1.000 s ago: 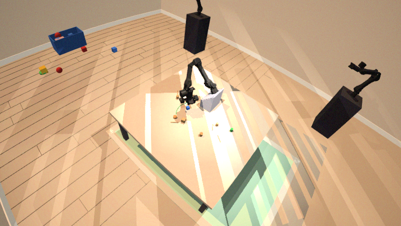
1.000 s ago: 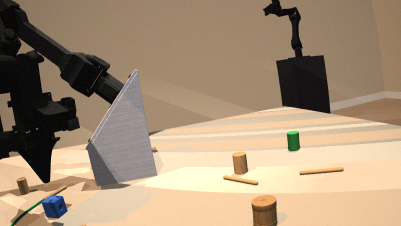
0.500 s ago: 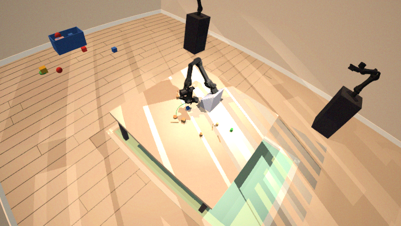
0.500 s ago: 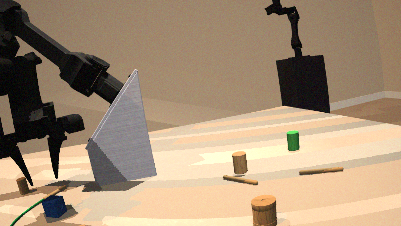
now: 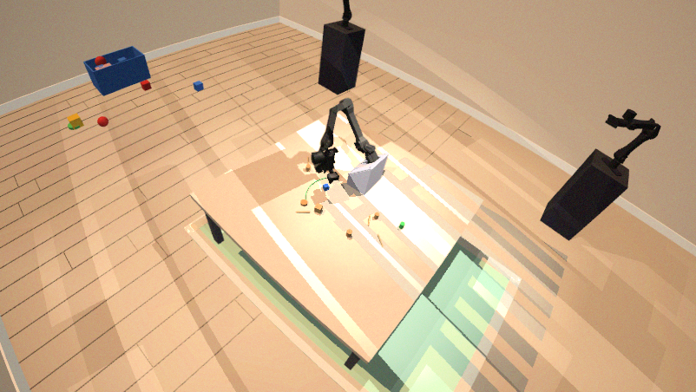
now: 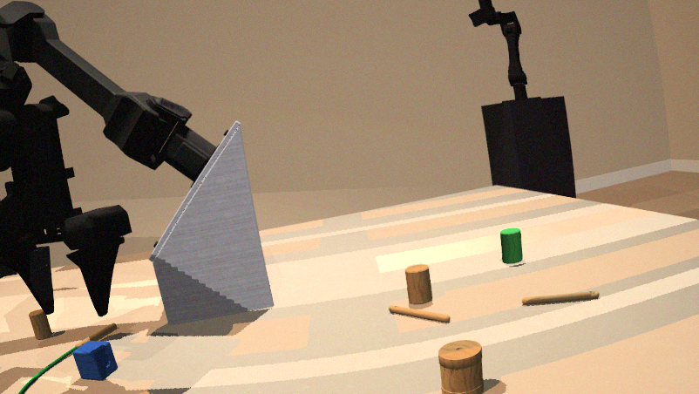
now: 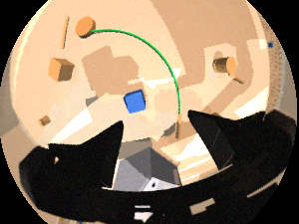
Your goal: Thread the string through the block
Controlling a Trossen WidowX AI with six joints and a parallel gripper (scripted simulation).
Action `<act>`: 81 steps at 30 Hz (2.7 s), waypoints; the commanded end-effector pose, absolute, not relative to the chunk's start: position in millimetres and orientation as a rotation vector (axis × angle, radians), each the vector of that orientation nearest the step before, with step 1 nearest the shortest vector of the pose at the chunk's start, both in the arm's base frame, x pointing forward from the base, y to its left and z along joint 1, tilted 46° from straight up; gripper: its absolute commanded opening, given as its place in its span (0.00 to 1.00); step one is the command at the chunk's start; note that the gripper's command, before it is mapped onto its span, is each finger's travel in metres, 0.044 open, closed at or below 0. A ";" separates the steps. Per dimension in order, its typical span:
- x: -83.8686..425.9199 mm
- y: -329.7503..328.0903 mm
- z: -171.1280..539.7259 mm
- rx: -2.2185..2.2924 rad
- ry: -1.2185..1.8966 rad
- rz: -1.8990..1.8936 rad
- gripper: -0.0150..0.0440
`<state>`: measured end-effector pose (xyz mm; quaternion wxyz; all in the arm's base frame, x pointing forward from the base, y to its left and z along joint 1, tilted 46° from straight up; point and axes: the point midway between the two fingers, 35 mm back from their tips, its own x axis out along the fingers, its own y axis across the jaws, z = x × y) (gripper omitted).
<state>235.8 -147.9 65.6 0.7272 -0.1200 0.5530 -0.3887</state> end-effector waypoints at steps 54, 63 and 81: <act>177.6 -173.3 87.5 2.110 -1.130 -1.589 0.91; 177.6 -173.3 87.5 2.110 -1.130 -1.589 0.51; 180.0 -180.4 80.3 2.111 -1.130 -1.591 0.46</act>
